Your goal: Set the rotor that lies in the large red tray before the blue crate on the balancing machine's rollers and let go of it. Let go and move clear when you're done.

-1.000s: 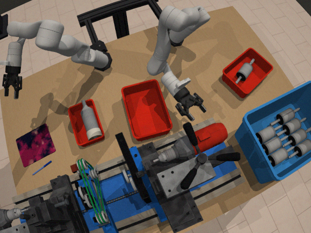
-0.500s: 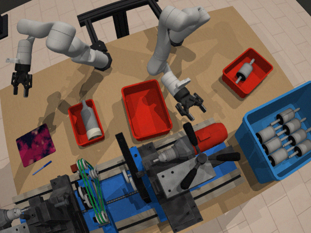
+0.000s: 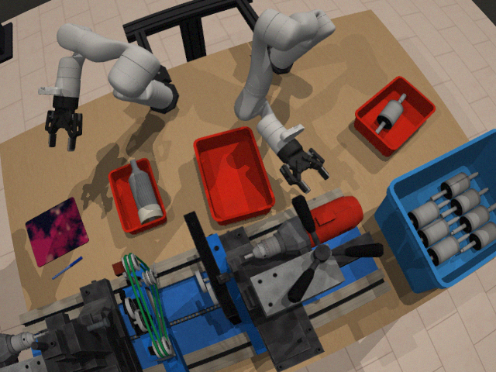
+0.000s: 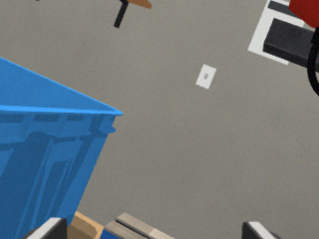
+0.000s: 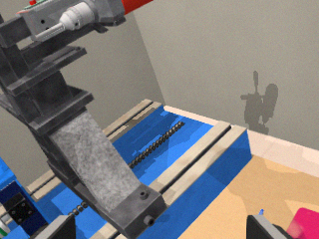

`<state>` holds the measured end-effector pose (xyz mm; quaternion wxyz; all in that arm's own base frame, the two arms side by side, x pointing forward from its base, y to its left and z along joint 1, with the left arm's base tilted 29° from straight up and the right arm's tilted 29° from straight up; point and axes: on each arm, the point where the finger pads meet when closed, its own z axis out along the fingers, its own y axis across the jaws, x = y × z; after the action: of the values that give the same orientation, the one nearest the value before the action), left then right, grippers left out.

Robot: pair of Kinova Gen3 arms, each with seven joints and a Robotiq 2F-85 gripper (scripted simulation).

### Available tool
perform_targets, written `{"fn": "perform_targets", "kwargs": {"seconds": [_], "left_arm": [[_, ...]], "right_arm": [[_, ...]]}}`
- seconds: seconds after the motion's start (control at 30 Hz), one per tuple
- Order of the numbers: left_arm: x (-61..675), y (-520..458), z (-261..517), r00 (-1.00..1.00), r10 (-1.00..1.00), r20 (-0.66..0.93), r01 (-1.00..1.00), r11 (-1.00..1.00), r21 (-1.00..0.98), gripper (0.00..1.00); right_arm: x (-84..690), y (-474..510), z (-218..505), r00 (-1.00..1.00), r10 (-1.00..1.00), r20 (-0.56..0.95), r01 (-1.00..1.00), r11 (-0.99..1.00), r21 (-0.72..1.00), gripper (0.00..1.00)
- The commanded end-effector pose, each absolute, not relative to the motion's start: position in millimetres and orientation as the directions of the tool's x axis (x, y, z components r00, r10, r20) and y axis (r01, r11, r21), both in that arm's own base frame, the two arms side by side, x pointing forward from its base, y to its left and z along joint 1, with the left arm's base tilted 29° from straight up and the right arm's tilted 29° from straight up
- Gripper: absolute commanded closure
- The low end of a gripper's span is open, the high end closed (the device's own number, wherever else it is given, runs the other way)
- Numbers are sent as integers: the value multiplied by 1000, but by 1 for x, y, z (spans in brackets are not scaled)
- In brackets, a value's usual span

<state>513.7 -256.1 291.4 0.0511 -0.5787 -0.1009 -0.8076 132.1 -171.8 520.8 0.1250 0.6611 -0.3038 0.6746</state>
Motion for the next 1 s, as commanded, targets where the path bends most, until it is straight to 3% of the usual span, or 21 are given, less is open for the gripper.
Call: {"fn": "perform_targets", "kwargs": {"seconds": [0.0, 0.97], "left_arm": [[513, -257, 292, -326, 36, 945, 198, -974, 105, 2], [504, -266, 315, -326, 36, 945, 198, -974, 105, 2]], "right_arm": [[133, -150, 516, -94, -233, 968, -573, -782, -244, 2], [148, -105, 505, -94, -233, 968, -573, -782, -244, 2]]}}
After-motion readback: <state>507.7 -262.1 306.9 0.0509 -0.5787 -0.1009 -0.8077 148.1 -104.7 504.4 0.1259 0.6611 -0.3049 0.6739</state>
